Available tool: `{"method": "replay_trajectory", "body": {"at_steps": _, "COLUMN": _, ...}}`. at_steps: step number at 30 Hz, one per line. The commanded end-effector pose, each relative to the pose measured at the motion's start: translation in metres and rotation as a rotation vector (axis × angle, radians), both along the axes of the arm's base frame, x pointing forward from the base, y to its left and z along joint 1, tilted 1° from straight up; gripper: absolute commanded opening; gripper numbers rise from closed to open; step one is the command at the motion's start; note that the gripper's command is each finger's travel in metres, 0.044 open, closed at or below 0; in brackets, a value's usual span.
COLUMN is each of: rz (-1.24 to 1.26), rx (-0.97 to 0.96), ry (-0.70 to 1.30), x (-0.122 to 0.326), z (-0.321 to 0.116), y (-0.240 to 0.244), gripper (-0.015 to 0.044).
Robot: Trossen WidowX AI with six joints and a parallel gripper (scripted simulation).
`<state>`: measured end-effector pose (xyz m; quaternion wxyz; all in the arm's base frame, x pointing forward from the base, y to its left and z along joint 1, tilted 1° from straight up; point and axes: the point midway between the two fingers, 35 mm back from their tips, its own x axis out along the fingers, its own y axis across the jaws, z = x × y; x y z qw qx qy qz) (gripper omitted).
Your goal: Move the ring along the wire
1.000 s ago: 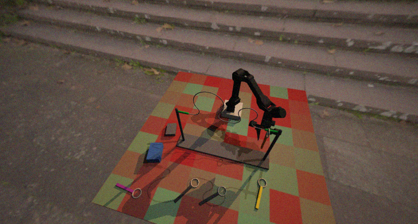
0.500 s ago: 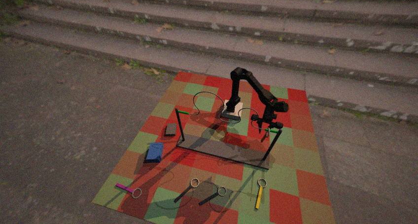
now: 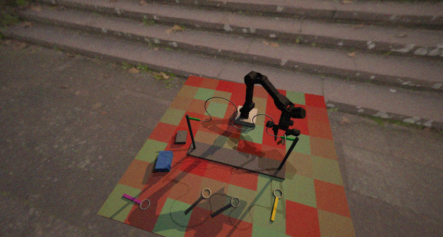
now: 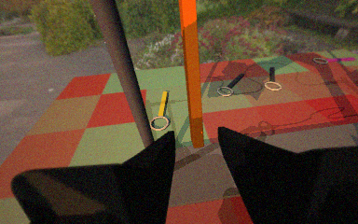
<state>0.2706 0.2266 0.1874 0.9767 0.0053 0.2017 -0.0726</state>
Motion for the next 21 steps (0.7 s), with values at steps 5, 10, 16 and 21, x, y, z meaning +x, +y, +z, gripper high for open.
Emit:
{"method": "replay_trajectory", "body": {"at_steps": 5, "rz": -0.005, "rx": 0.004, "ry": -0.006, "x": 0.000, "z": 0.002, "y": 0.000, "gripper": 0.0160}}
{"method": "replay_trajectory", "body": {"at_steps": 10, "rz": -0.002, "rx": 0.001, "ry": 0.005, "x": -0.029, "z": 0.011, "y": 0.005, "gripper": 0.0265}}
{"method": "replay_trajectory", "body": {"at_steps": 16, "rz": 0.001, "rx": 0.000, "ry": -0.001, "x": -0.045, "z": 0.020, "y": 0.006, "gripper": 0.0423}}
{"method": "replay_trajectory", "body": {"at_steps": 21, "rz": 0.001, "rx": 0.000, "ry": -0.001, "x": -0.045, "z": 0.020, "y": 0.006, "gripper": 0.0440}}
